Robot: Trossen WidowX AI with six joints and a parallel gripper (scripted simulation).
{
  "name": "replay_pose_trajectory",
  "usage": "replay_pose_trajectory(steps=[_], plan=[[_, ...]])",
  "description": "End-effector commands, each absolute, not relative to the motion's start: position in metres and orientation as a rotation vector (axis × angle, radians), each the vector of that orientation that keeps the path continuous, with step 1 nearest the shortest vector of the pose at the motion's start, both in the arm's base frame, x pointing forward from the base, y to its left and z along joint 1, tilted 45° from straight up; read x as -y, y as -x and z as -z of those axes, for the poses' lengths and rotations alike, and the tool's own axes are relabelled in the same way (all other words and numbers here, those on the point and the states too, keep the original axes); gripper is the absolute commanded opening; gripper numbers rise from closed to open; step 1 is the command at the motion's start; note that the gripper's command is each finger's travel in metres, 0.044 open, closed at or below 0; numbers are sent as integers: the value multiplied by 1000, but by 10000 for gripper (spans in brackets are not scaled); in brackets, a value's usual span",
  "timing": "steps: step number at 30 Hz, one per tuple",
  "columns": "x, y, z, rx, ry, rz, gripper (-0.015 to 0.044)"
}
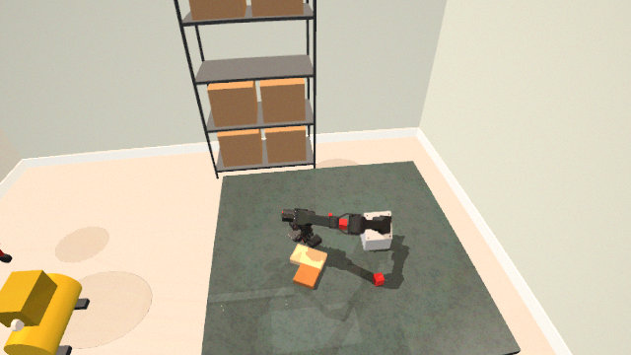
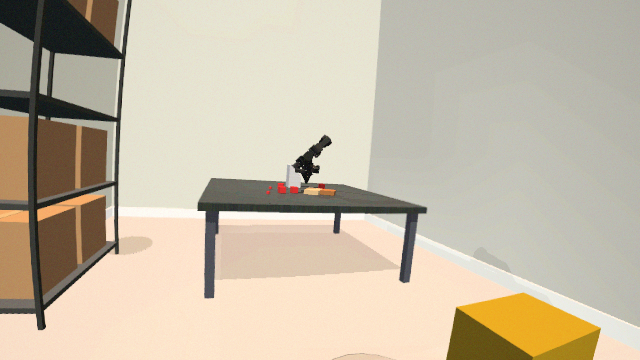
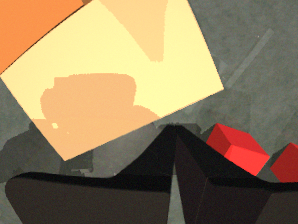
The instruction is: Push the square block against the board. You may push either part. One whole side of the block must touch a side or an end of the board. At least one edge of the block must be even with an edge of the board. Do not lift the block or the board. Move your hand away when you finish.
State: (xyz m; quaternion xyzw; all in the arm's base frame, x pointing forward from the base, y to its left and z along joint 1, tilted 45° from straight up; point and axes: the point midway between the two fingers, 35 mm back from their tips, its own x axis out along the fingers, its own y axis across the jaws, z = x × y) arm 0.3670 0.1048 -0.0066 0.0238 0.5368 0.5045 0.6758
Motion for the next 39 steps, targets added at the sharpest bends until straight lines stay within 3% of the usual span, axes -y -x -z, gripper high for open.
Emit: replay_pose_trajectory(steps=[1, 12, 19, 24, 39], plan=[[-103, -346, 8, -1123, 64, -1223, 0], [-99, -294, 12, -901, 330, -1415, 0], [-101, -293, 15, -898, 334, -1417, 0], [-138, -287, 50, -895, 331, -1419, 0], [-142, -289, 47, -895, 331, -1419, 0]])
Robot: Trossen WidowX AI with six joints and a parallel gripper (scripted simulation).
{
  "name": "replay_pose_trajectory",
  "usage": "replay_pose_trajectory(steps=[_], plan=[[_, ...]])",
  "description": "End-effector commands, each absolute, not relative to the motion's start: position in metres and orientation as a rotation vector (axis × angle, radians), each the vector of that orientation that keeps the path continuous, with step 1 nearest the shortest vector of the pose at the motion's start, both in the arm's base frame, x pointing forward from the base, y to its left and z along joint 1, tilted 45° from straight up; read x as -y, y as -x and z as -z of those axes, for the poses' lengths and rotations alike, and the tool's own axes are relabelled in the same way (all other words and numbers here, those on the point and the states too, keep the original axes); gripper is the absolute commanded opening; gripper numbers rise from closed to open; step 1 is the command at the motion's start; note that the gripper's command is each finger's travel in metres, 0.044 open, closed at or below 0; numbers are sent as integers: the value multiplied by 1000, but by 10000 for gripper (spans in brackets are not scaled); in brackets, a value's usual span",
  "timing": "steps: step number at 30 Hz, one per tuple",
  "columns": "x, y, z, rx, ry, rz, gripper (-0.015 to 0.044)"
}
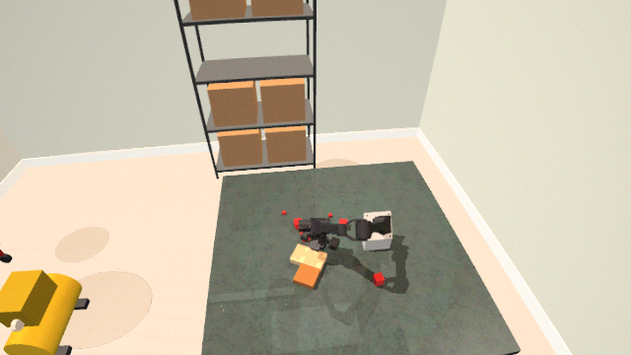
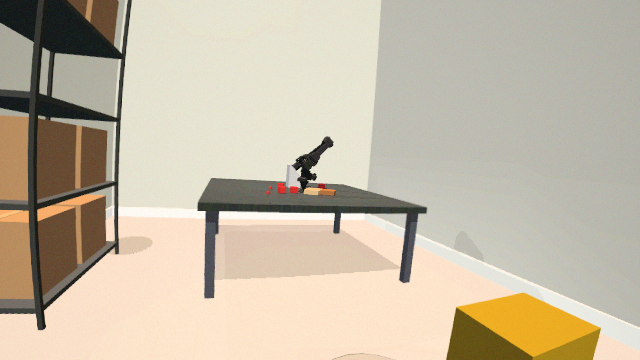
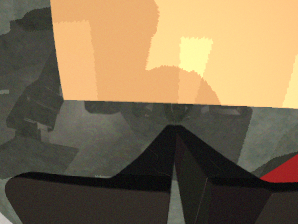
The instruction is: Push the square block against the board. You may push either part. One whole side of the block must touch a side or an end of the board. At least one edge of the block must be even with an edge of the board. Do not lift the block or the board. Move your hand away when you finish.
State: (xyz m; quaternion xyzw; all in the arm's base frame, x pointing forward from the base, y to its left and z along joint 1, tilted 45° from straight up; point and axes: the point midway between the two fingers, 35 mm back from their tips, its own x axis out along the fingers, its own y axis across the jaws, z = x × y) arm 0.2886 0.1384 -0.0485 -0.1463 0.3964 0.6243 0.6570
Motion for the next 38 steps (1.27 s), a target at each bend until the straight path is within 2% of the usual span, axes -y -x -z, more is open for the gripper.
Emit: replay_pose_trajectory(steps=[1, 38], plan=[[-143, -290, 46, -895, 331, -1419, 0], [-148, -295, 42, -896, 333, -1418, 0]])
